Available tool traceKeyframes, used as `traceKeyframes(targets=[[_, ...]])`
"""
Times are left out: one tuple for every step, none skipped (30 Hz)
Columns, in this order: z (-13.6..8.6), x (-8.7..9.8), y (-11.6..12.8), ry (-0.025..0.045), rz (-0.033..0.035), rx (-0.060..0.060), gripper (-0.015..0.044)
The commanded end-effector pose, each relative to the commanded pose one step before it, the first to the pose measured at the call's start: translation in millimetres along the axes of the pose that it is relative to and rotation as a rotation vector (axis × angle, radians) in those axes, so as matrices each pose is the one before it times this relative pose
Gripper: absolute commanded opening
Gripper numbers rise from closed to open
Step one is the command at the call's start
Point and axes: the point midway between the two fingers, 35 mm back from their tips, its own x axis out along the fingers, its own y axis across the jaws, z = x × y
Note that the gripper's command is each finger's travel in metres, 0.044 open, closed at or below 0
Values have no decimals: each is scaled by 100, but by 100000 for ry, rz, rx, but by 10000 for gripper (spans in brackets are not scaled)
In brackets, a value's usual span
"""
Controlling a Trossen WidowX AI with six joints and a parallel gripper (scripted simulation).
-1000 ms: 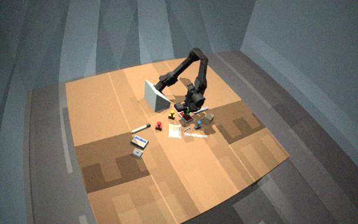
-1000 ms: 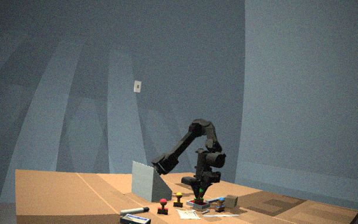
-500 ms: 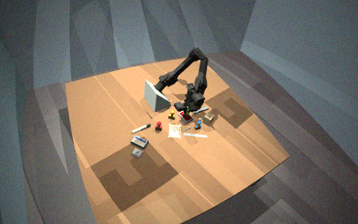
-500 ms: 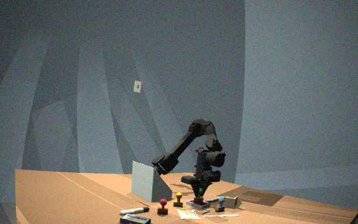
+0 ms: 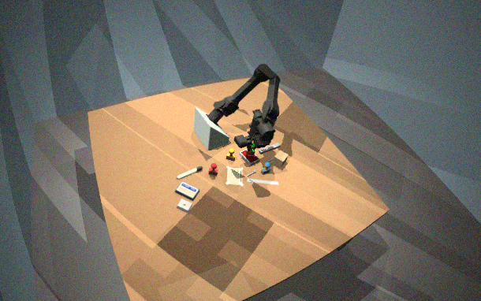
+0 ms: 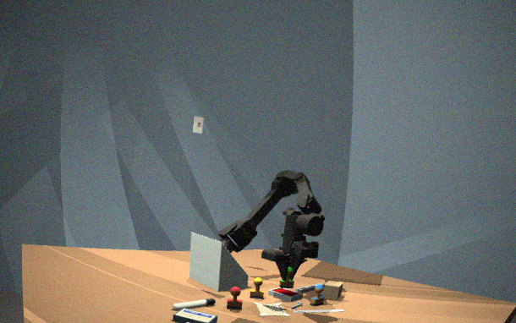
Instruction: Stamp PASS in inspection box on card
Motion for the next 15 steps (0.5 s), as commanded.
traceKeyframes(targets=[[125,-801,-6,-177,-434,-576,0],[4,-162,-6,1,-14,3,0],[3,-162,-6,1,-12,3,0],[2,-162,-5,2,-10,2,0],[1,-163,-5,2,-8,2,0],[0,-163,-4,3,-6,2,0],[-1,-163,-4,3,-4,2,0],[-2,-163,-3,4,-2,2,0],[-4,-164,-3,4,0,2,0],[-5,-164,-2,5,2,1,0],[-6,-164,-1,5,4,1,0],[-7,-164,-1,5,6,1,0],[-8,-164,0,6,8,1,0],[-9,-165,0,6,10,1,0],[-10,-165,1,6,12,0,0]])
